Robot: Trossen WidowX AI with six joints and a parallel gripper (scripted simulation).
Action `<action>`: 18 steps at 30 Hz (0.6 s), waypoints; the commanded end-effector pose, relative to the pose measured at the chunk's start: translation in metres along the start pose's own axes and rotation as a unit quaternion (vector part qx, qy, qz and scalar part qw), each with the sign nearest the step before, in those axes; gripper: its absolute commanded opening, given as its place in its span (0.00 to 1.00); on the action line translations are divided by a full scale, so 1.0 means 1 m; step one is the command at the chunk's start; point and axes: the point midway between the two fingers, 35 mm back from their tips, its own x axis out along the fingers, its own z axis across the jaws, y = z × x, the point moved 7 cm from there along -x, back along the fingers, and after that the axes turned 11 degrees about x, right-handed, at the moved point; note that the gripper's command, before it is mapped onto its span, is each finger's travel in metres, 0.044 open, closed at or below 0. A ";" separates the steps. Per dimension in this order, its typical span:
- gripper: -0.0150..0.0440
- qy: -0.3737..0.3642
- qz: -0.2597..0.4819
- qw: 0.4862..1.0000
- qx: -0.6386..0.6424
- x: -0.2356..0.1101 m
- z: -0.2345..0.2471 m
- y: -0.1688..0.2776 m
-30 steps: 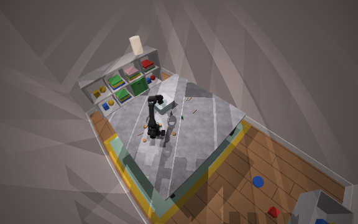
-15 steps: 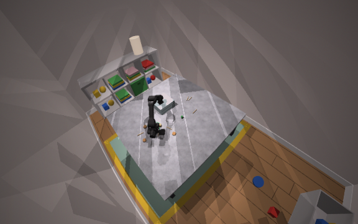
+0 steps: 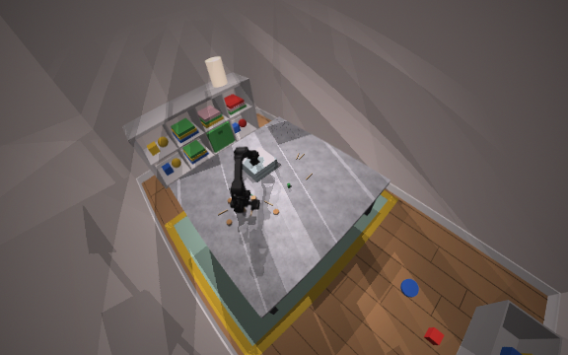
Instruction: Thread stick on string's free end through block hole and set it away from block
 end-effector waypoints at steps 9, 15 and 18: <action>1.00 0.000 0.001 1.000 0.000 -0.020 0.000 -0.001; 1.00 0.001 0.004 1.000 0.000 -0.023 0.000 -0.001; 1.00 0.001 0.004 1.000 0.000 -0.023 0.000 -0.001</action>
